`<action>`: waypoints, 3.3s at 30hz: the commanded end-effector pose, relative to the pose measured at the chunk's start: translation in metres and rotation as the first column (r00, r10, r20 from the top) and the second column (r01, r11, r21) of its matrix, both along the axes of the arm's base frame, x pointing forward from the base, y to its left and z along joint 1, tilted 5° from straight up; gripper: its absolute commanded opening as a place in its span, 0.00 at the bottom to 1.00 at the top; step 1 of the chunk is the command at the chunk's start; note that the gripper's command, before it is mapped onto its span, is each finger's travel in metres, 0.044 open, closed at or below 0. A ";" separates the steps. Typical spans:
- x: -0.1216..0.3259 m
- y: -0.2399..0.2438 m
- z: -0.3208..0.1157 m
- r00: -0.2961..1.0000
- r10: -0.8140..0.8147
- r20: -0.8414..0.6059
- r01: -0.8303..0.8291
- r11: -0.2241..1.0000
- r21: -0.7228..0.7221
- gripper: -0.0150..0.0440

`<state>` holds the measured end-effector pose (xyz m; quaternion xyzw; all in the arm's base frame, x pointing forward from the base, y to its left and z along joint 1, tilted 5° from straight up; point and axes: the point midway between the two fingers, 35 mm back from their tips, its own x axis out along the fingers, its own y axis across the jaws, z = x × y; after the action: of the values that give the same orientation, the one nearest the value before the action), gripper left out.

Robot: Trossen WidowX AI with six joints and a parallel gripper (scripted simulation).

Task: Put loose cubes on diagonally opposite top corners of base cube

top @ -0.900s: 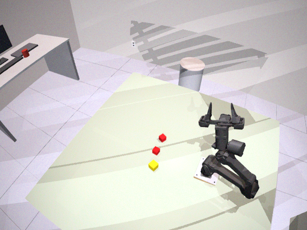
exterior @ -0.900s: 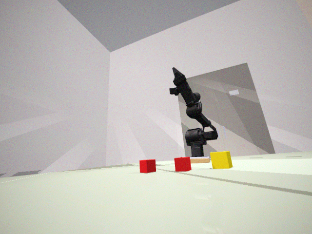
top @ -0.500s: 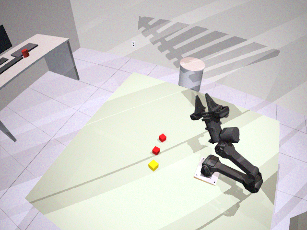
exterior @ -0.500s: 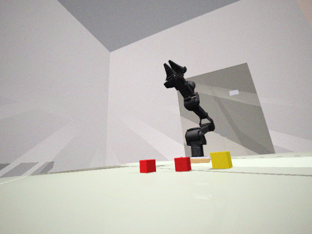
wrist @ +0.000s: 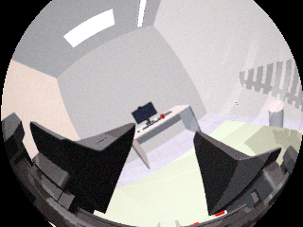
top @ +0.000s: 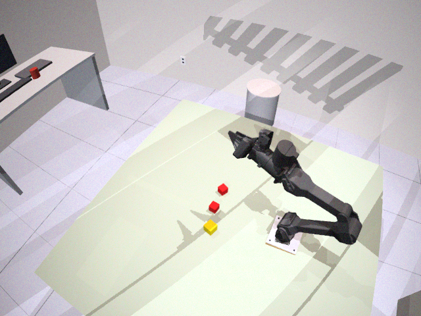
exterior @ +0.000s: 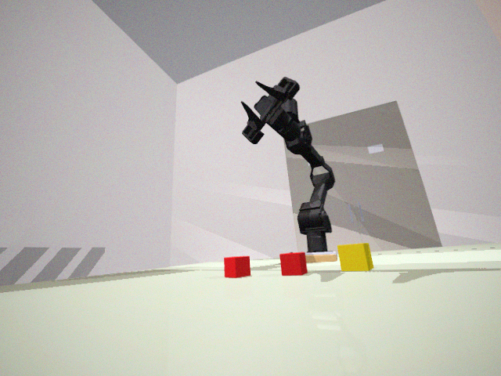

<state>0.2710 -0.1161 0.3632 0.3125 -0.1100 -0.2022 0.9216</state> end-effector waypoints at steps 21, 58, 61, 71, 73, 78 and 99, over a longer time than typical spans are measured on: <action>0.077 0.021 -0.164 0.158 -0.017 -0.987 -0.857 0.494 -0.146 0.70; 0.053 0.059 -0.305 -0.417 -0.200 -0.887 -0.816 -0.348 0.462 0.70; 0.052 0.059 -0.313 -0.417 -0.200 -0.887 -0.816 -0.348 0.462 0.70; 0.052 0.060 -0.325 -0.417 -0.200 -0.887 -0.816 -0.348 0.462 0.70; 0.052 0.060 -0.328 -0.417 -0.200 -0.887 -0.816 -0.348 0.462 0.70; 0.052 0.060 -0.336 -0.417 -0.200 -0.887 -0.816 -0.348 0.462 0.70; 0.051 0.061 -0.351 -0.417 -0.200 -0.887 -0.816 -0.348 0.462 0.43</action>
<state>0.3226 -0.0560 0.0134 -0.4117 0.5622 0.4513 0.5575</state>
